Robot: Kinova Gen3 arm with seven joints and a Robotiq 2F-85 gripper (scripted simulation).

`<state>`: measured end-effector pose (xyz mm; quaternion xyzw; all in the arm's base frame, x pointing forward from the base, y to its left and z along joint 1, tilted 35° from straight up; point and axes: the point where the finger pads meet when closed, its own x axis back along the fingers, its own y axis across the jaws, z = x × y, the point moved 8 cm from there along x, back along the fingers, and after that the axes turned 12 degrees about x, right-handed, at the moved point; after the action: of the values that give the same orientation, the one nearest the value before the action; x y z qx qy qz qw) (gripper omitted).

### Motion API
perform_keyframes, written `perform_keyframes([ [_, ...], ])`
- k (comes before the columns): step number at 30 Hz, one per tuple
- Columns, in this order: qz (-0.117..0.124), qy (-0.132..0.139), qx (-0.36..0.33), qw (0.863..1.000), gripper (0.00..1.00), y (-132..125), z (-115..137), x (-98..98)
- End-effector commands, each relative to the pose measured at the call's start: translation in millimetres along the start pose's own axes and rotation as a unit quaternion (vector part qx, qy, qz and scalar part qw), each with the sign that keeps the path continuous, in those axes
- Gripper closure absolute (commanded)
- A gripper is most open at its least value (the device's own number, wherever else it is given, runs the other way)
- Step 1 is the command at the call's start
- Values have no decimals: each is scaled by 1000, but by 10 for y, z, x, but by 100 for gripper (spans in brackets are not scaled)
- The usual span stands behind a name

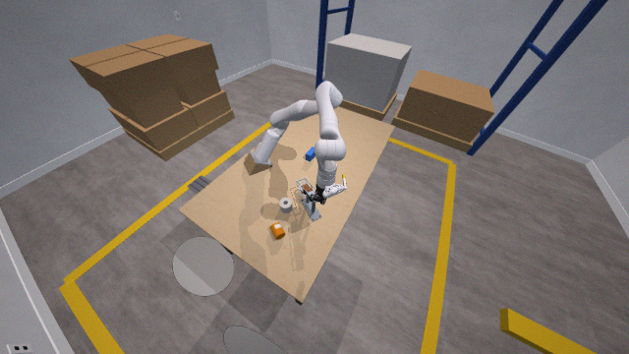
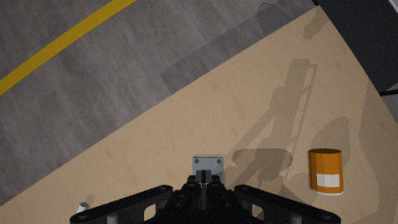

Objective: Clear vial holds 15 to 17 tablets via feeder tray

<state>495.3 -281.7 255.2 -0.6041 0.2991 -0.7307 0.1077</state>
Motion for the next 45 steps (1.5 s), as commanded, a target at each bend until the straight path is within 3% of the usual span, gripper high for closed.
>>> perform_keyframes([
  [1,-1,-3,-6,1000,100,34,-21,19],
  [13,-1,-3,-6,1000,100,34,-27,16],
  [20,-1,-1,-6,1000,100,-38,-286,-69],
  [26,0,-3,-7,1000,100,-36,-344,-115],
  [37,-2,-2,-4,1000,100,28,-27,20],
  [45,-1,-2,-5,1000,100,33,-17,22],
])
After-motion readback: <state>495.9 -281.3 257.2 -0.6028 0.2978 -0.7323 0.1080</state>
